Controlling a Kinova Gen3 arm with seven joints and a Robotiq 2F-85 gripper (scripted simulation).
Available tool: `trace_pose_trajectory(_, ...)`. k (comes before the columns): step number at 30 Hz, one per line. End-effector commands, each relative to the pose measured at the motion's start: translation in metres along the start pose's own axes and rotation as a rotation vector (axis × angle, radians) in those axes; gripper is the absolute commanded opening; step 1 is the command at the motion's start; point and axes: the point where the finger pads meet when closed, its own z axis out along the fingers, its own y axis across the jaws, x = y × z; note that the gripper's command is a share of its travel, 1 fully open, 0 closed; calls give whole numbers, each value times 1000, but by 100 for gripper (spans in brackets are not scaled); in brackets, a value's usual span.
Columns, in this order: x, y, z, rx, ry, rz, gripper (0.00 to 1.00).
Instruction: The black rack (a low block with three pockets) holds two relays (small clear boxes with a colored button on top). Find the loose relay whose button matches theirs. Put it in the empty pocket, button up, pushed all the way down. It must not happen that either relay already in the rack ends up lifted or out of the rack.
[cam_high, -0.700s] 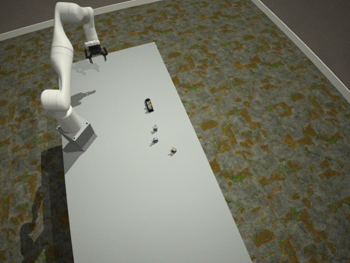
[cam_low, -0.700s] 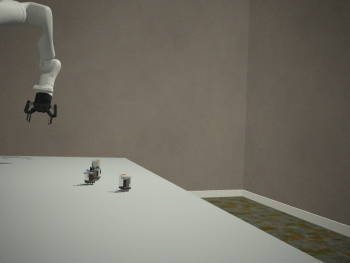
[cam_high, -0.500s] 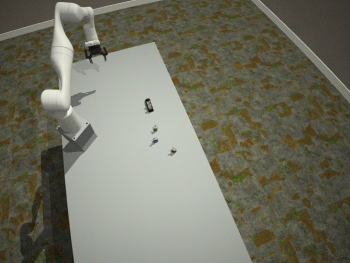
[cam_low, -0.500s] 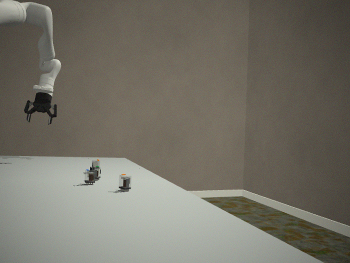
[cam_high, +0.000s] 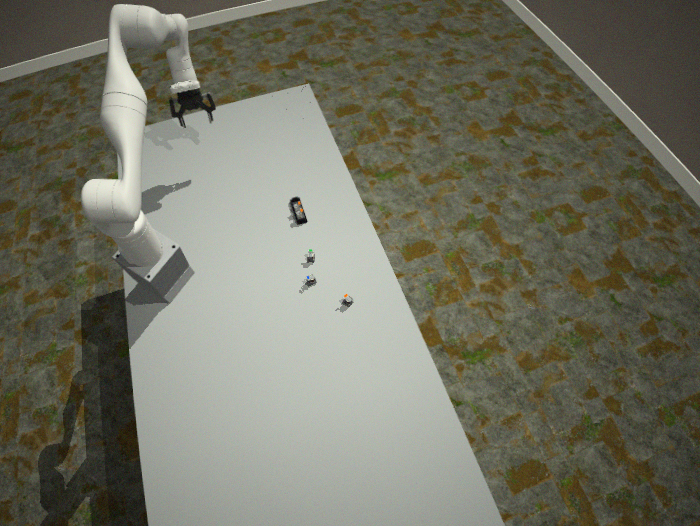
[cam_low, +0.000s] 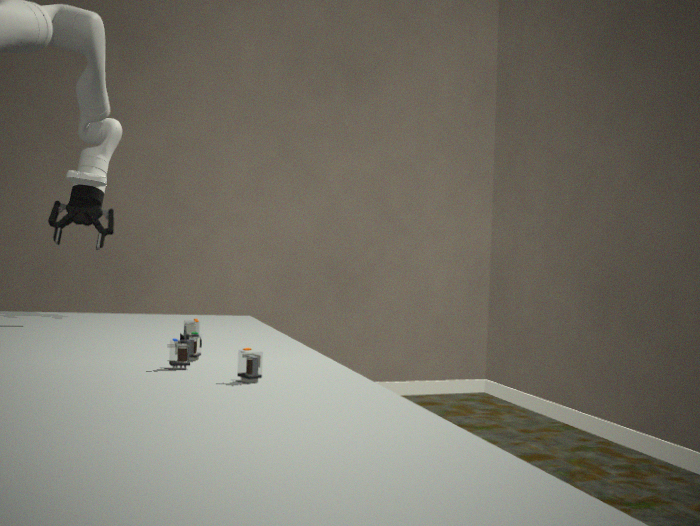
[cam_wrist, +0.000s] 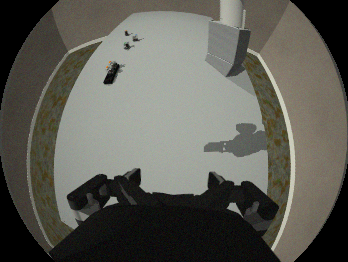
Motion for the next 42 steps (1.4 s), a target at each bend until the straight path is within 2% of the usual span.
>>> trace_pose_trajectory(1,1,-4,0,1,-4,2,100)
trace_pose_trajectory(6,7,-26,7,5,-21,6,100)
trace_pose_trajectory(11,25,-72,22,16,-56,14,100)
trace_pose_trajectory(13,25,-72,22,16,-56,14,100)
trace_pose_trajectory(16,43,-106,35,25,-82,17,100)
trace_pose_trajectory(28,114,-192,77,55,-156,19,100)
trace_pose_trajectory(30,114,-192,77,55,-156,19,100)
trace_pose_trajectory(32,137,-211,89,62,-176,17,100)
trace_pose_trajectory(42,213,-249,123,84,-240,8,100)
